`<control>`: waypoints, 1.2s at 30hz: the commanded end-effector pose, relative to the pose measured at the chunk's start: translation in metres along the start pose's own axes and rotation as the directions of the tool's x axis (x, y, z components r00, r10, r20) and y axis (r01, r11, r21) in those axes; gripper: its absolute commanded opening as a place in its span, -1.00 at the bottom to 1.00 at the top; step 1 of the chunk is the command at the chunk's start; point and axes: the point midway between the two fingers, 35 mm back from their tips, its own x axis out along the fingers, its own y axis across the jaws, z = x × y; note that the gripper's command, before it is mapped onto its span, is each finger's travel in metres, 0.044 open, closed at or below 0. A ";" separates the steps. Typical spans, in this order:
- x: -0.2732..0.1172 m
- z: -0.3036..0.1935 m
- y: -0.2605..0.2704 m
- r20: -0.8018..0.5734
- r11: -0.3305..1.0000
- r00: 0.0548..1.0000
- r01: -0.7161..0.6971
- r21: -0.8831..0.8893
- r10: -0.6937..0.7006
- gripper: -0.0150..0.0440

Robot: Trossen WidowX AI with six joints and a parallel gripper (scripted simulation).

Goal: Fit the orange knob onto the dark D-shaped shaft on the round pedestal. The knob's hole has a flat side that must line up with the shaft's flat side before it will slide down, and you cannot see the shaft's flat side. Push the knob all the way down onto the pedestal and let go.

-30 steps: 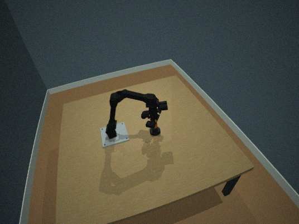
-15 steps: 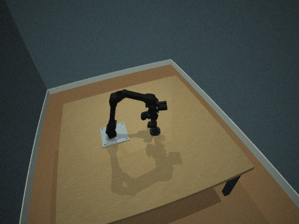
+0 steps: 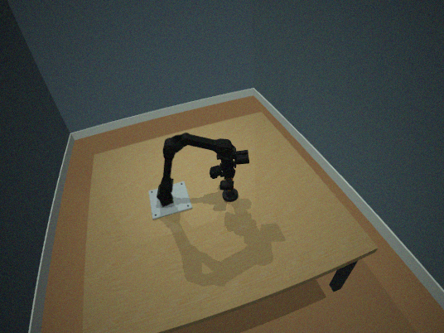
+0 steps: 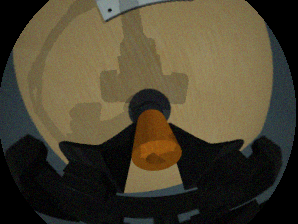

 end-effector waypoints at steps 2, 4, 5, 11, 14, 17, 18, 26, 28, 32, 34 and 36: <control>0.001 -0.002 0.000 -0.007 1.000 1.000 -0.002 -0.006 0.002 -0.49; 0.002 -0.001 0.000 -0.007 1.000 1.000 -0.002 -0.006 0.002 -0.49; 0.001 -0.002 0.000 -0.007 1.000 1.000 -0.002 -0.006 0.002 -0.49; 0.002 0.000 0.000 -0.006 1.000 1.000 -0.002 -0.006 0.002 -0.49; 0.003 0.001 0.001 -0.006 1.000 1.000 -0.002 -0.006 0.002 -0.49; -0.001 0.003 0.001 -0.006 1.000 1.000 -0.002 -0.006 0.002 -0.49; -0.001 0.003 0.001 -0.006 1.000 1.000 -0.002 0.002 0.002 -0.49; -0.001 0.003 0.001 -0.006 0.930 1.000 0.001 0.368 0.002 -0.49; 0.000 0.003 0.001 -0.006 0.874 1.000 0.001 0.486 0.002 -0.49; 0.001 0.002 0.001 -0.006 0.729 1.000 0.003 0.685 0.002 -0.49; 0.002 0.002 0.000 -0.006 0.633 1.000 0.004 0.774 0.002 -0.49; 0.002 0.002 0.000 -0.006 0.524 1.000 0.005 0.852 0.002 -0.49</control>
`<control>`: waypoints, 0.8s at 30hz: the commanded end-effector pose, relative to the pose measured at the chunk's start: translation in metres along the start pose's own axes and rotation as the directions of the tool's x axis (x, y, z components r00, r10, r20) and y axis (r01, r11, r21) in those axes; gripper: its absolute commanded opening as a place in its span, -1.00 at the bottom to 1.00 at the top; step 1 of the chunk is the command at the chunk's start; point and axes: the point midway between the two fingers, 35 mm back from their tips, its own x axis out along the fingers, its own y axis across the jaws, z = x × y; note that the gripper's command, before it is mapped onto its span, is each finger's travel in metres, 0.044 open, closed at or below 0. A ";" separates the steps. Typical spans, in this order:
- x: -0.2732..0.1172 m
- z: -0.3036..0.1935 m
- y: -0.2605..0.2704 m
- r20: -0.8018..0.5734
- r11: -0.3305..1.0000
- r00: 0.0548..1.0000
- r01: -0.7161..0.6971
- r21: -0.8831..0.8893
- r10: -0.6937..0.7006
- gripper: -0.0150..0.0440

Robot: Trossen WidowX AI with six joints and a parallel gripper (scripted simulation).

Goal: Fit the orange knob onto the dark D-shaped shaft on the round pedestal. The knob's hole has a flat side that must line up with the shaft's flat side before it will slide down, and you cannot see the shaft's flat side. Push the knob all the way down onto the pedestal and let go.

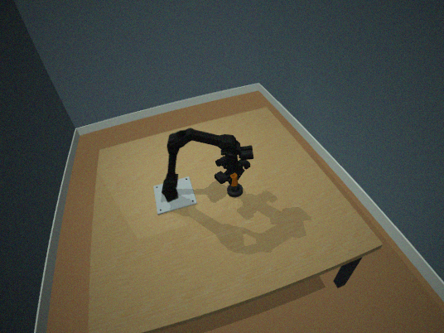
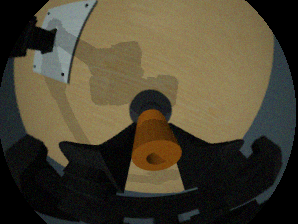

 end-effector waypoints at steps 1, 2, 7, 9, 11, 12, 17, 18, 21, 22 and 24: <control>0.001 -0.001 -0.001 -0.004 0.954 1.000 0.000 0.299 0.001 -0.49; 0.001 -0.001 -0.001 -0.004 0.932 1.000 0.000 0.363 0.001 -0.49; 0.000 -0.001 -0.002 -0.004 0.755 1.000 0.002 0.656 0.001 -0.49; 0.000 -0.002 -0.003 -0.004 0.657 1.000 0.002 0.754 0.001 -0.49; -0.001 -0.002 -0.003 -0.004 0.547 1.000 0.003 0.837 0.001 -0.49; -0.001 -0.002 -0.004 -0.004 0.487 1.000 0.003 0.873 0.001 -0.49; -0.003 -0.003 -0.006 -0.004 0.160 1.000 0.004 0.987 0.001 -0.49; -0.003 -0.003 -0.006 -0.004 0.091 1.000 0.004 0.996 0.000 -0.49; -0.004 -0.004 -0.007 -0.004 -0.118 1.000 0.004 0.993 0.000 -0.49; -0.004 -0.004 -0.007 -0.004 -0.187 1.000 0.004 0.982 0.000 -0.49; -0.004 -0.005 -0.007 -0.004 -0.322 1.000 0.004 0.947 0.000 -0.49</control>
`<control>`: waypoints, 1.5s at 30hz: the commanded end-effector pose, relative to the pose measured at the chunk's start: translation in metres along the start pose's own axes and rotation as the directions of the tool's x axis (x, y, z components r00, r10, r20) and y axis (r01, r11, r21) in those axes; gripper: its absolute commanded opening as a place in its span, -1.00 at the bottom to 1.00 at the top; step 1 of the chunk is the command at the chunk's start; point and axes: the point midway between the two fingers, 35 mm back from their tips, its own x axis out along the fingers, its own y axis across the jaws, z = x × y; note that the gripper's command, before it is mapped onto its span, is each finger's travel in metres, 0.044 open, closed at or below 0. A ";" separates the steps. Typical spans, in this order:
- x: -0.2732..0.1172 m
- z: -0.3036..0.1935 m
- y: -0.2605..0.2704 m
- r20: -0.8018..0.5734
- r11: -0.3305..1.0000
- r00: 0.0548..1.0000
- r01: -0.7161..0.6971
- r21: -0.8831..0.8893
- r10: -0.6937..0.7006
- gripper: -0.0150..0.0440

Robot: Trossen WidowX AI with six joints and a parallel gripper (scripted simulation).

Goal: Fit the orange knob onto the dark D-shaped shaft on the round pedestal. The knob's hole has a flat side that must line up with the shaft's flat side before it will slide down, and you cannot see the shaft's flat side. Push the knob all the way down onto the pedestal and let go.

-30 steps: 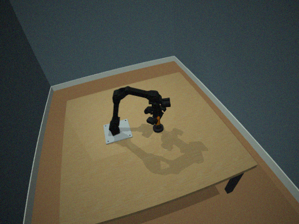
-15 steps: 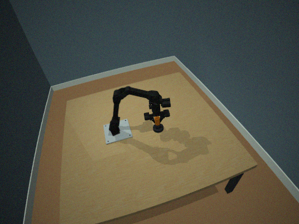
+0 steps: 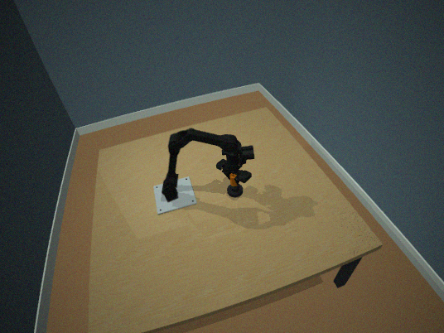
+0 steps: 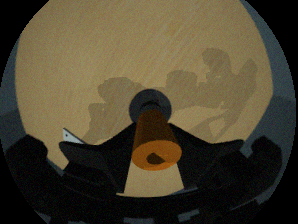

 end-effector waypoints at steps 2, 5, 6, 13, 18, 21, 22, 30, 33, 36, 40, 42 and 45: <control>-0.005 0.003 -0.005 0.003 0.779 1.000 0.005 0.627 -0.009 -0.49; -0.006 0.002 -0.006 0.003 0.710 1.000 0.004 0.704 -0.009 -0.49; -0.006 0.002 -0.006 0.003 0.710 1.000 0.004 0.704 -0.009 -0.49; -0.006 0.002 -0.007 0.003 0.710 1.000 0.004 0.704 -0.009 -0.49; -0.004 0.002 -0.007 0.003 0.710 1.000 0.004 0.704 -0.009 -0.49; -0.003 0.001 -0.006 0.003 0.710 1.000 0.004 0.704 -0.009 -0.49; -0.002 0.001 -0.006 0.003 0.710 1.000 0.004 0.704 -0.009 -0.49; 0.000 0.001 -0.005 0.003 0.710 1.000 0.004 0.704 -0.009 -0.49; -0.001 0.000 -0.003 0.003 0.710 1.000 0.004 0.704 -0.008 -0.49; -0.001 -0.001 -0.002 0.003 0.710 1.000 0.004 0.704 -0.008 -0.49; -0.001 -0.003 0.001 0.002 0.710 1.000 0.004 0.704 -0.008 -0.49; -0.001 -0.003 0.001 0.002 0.710 1.000 0.004 0.704 -0.008 -0.49; -0.001 -0.003 0.001 0.002 0.710 1.000 0.004 0.704 -0.008 -0.49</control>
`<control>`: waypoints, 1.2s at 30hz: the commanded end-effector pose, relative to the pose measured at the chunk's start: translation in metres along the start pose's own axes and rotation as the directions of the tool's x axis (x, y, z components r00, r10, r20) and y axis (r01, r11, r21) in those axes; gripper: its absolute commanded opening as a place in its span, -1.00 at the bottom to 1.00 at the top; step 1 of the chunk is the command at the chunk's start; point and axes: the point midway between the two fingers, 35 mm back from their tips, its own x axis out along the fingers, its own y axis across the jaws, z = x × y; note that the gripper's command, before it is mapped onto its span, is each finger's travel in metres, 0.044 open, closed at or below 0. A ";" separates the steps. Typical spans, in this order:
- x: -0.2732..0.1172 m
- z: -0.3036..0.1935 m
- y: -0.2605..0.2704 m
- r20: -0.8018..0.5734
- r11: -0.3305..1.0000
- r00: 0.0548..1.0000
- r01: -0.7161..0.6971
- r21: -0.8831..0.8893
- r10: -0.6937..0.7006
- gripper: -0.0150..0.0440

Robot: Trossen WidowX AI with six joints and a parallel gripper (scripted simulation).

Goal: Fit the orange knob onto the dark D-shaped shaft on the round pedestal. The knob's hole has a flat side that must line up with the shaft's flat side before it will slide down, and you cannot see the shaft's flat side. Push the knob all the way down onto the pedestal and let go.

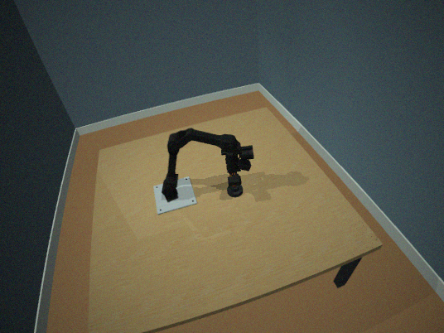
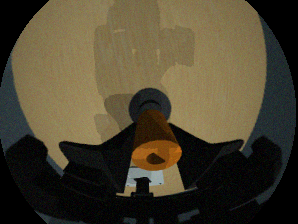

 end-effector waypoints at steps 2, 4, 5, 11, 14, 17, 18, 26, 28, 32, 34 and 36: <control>0.000 -0.001 -0.001 0.000 1.000 1.000 0.004 0.006 -0.004 -0.49; 0.001 -0.001 -0.001 0.000 1.000 1.000 0.004 0.006 -0.004 -0.49; 0.001 -0.001 -0.001 0.000 1.000 1.000 0.004 0.006 -0.004 -0.49; 0.001 0.001 -0.001 0.000 1.000 1.000 0.004 0.006 -0.004 -0.49; -0.001 0.002 -0.001 0.000 1.000 1.000 0.004 0.006 -0.004 -0.49; -0.002 0.003 -0.001 0.000 1.000 1.000 0.004 0.006 -0.004 -0.49; -0.002 0.004 -0.001 0.000 1.000 1.000 0.004 0.006 -0.004 -0.49; 0.001 0.006 -0.001 0.000 1.000 1.000 0.004 0.006 -0.004 -0.49; 0.001 0.005 -0.001 0.000 1.000 1.000 0.004 0.006 -0.004 -0.49; 0.001 0.006 -0.001 0.000 1.000 1.000 0.004 0.006 -0.004 -0.49; 0.002 0.005 -0.001 0.000 1.000 1.000 0.004 0.006 -0.004 -0.49; 0.002 0.005 -0.001 0.000 1.000 1.000 0.004 0.006 -0.004 -0.49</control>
